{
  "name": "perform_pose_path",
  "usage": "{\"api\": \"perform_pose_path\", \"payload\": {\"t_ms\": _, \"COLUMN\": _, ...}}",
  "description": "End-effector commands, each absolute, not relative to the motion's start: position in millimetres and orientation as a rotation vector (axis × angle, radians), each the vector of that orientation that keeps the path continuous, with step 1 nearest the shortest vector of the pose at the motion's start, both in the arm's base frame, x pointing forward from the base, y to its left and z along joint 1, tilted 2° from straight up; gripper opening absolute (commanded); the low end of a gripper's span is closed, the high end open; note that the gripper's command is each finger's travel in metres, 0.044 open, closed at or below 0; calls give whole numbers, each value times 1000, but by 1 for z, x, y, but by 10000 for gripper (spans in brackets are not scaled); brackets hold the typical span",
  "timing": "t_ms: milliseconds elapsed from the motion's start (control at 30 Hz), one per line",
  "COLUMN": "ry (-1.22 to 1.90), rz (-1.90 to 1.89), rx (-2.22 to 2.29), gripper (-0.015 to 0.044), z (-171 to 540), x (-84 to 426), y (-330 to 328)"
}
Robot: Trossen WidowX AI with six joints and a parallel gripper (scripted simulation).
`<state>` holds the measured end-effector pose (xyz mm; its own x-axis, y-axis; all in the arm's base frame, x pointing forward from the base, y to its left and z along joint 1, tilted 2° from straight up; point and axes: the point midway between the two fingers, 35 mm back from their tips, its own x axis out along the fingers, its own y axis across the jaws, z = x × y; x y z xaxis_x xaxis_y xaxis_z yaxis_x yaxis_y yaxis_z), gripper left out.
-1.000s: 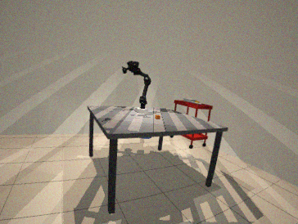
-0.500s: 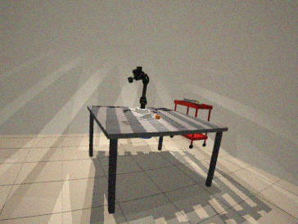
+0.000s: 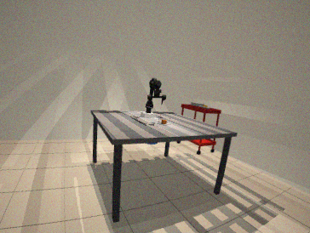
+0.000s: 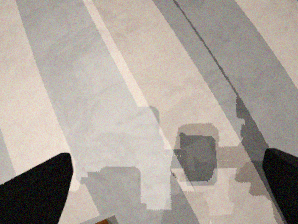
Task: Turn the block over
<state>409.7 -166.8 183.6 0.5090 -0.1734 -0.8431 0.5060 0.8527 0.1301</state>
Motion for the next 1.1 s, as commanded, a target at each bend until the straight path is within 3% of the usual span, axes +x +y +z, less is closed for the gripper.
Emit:
{"api": "perform_pose_path", "payload": {"t_ms": 0, "ry": 1177, "rz": -293, "rx": 299, "gripper": 440, "z": 145, "x": 408, "y": -118}}
{"api": "perform_pose_path", "payload": {"t_ms": 233, "ry": 1540, "rz": -61, "rx": 111, "gripper": 440, "z": 95, "x": 386, "y": -38}}
{"api": "perform_pose_path", "payload": {"t_ms": 1067, "ry": 1549, "rz": -54, "rx": 106, "gripper": 440, "z": 35, "x": 388, "y": -31}}
